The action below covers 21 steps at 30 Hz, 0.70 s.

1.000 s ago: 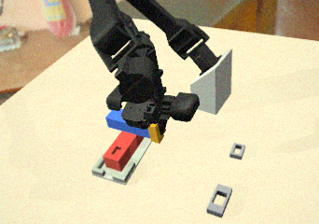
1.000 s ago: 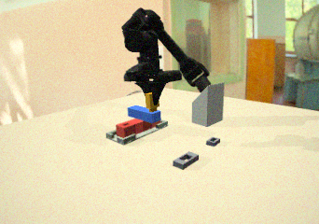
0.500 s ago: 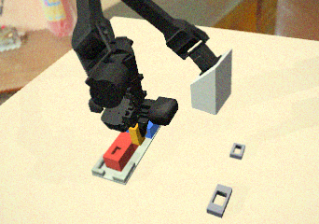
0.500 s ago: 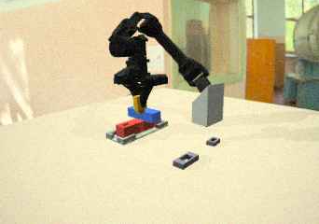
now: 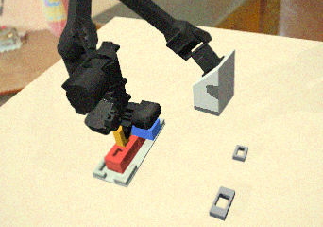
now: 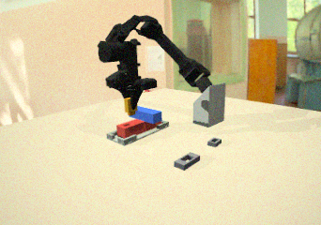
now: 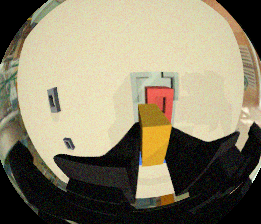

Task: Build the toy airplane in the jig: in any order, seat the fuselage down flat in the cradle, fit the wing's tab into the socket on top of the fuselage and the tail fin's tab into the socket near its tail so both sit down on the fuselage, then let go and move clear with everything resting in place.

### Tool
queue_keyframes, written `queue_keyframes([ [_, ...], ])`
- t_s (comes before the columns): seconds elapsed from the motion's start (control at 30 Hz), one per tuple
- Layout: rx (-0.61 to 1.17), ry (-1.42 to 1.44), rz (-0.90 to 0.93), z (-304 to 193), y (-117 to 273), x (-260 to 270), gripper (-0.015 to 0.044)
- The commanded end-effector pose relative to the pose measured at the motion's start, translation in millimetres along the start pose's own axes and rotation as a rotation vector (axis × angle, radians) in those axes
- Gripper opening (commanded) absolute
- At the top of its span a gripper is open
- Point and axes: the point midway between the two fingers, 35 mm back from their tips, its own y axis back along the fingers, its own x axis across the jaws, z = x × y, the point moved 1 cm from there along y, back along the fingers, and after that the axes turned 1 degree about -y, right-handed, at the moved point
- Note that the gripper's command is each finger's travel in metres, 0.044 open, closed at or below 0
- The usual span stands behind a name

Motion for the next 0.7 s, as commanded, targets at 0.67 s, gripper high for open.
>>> queue_keyframes([
  [0.67,0.005,-0.005,-0.025,-0.1,-5.7,-29.4,0.0065],
])
